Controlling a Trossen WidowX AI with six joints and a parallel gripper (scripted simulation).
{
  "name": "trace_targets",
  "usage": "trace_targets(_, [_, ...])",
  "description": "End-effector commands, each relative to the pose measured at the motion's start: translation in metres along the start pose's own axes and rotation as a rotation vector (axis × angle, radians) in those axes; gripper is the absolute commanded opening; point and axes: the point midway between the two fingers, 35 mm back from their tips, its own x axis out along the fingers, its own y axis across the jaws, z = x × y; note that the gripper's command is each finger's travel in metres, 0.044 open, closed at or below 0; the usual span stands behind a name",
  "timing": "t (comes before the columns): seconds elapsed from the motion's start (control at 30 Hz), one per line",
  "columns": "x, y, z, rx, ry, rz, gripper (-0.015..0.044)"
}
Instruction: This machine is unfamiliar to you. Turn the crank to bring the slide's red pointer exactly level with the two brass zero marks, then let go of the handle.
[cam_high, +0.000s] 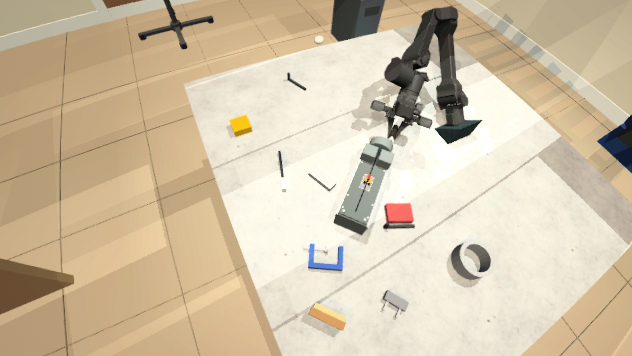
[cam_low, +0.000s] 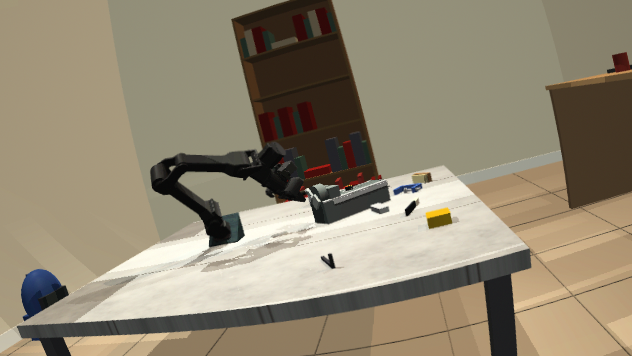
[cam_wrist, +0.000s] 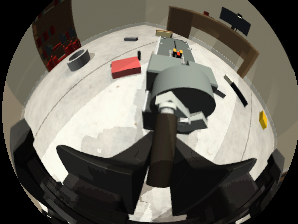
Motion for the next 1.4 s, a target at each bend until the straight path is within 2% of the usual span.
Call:
trace_targets(0.0, [-0.0051,-0.0068,0.0044,0.004,-0.013,-0.012,0.0])
trace_targets(1.37, [-0.0066,-0.0116,0.0054,0.004,-0.013,-0.012,0.0])
